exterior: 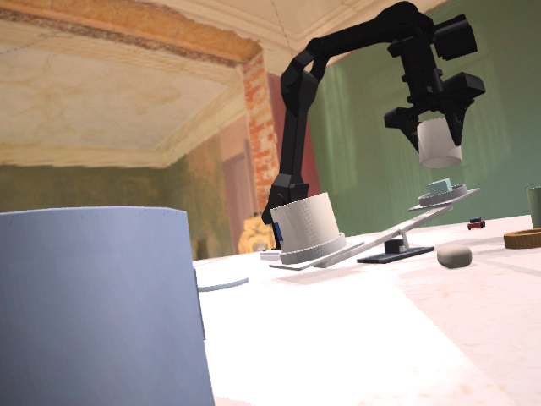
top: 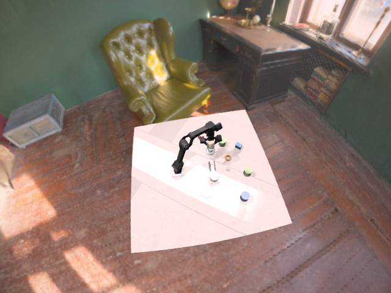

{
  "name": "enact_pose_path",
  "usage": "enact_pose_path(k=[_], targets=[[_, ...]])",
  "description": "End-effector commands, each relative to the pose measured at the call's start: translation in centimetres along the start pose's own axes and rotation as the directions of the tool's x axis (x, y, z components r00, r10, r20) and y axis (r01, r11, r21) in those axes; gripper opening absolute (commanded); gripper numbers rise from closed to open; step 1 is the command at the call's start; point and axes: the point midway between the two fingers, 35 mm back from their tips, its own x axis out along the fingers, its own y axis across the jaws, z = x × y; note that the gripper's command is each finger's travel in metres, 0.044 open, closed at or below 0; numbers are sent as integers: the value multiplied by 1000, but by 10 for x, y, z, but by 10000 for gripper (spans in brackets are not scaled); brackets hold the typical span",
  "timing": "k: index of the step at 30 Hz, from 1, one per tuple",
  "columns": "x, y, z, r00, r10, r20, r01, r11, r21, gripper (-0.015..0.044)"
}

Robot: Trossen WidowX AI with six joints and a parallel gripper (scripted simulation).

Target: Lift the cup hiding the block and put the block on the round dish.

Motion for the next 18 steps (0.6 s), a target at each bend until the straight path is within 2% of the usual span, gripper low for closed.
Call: enact_pose_path(k=[1, 14, 18], targets=[[-7, 0, 1, 1000, -6, 9, 6, 1000, 5, 0], [-24, 3, -1, 1000, -5, 9, 5, 1000, 5, 0], [-18, 3, -2, 1000, 0, 0, 0, 1000, 0, 0]])
